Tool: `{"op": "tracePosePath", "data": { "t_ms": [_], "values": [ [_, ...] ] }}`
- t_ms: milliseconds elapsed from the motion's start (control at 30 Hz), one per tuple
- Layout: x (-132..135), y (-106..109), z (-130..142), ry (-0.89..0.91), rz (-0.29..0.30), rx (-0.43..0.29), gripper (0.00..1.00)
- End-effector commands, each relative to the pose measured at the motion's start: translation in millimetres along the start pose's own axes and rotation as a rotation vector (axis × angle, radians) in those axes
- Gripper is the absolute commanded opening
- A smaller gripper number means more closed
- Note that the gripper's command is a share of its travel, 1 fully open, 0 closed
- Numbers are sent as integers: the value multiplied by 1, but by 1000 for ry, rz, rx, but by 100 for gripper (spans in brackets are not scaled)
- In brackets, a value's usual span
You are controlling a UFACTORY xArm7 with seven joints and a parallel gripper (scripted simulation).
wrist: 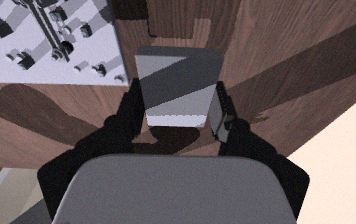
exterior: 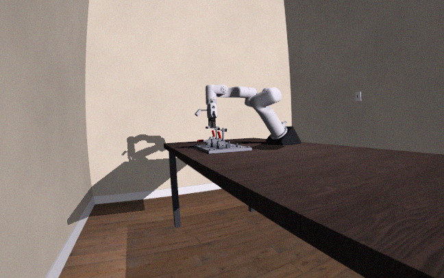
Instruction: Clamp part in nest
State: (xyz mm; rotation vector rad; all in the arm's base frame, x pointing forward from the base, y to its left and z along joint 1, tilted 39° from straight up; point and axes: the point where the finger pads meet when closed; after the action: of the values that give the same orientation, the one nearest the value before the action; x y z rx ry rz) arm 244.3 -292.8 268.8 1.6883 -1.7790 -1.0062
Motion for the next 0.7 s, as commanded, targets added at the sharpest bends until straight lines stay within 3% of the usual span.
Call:
{"op": "tracePosePath", "data": {
  "t_ms": [0,667],
  "values": [
    [1,-1,1,-1,3,3,0],
    [1,-16,14,-1,3,3,0]
  ]
}}
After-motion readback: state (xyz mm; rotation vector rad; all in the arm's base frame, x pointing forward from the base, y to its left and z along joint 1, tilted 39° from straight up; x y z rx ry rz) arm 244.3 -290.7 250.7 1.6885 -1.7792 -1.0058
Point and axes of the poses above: the point where the finger pads meet when closed, its own y axis back along the fingers, its own x axis across the jaws, z = x × y, and after that the axes turned 2 degrees about -y, right-handed
